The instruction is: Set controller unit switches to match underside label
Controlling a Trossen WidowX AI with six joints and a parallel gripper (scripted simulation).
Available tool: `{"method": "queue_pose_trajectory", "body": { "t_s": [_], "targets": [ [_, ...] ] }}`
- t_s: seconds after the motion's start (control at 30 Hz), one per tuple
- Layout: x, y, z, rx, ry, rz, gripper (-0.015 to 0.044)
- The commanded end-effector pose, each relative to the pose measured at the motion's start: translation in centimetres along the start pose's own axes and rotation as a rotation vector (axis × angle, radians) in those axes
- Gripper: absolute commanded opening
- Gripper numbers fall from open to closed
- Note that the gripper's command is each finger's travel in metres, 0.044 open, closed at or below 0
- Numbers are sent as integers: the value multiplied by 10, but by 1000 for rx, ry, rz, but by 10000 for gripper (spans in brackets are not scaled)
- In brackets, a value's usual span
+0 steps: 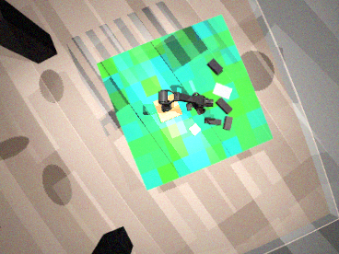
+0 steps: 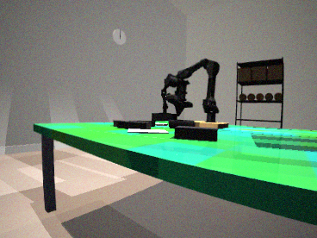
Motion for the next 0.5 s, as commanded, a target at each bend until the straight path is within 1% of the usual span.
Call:
{"method": "queue_pose_trajectory", "body": {
  "t_s": [0.0, 0.47],
  "targets": [
    [-25, -3, 12, -11, 38, 94, 0],
    [-28, -6, 14, -14, 36, 94, 0]
  ]
}}
Point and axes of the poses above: the point midway between the two fingers, 35 mm back from their tips, its own y axis back along the fingers, its own x axis across the jaws, z = x × y, the point moved 1 cm from there along y, back along the fingers, and after that the axes turned 14 degrees about -y, right-handed, at the moved point
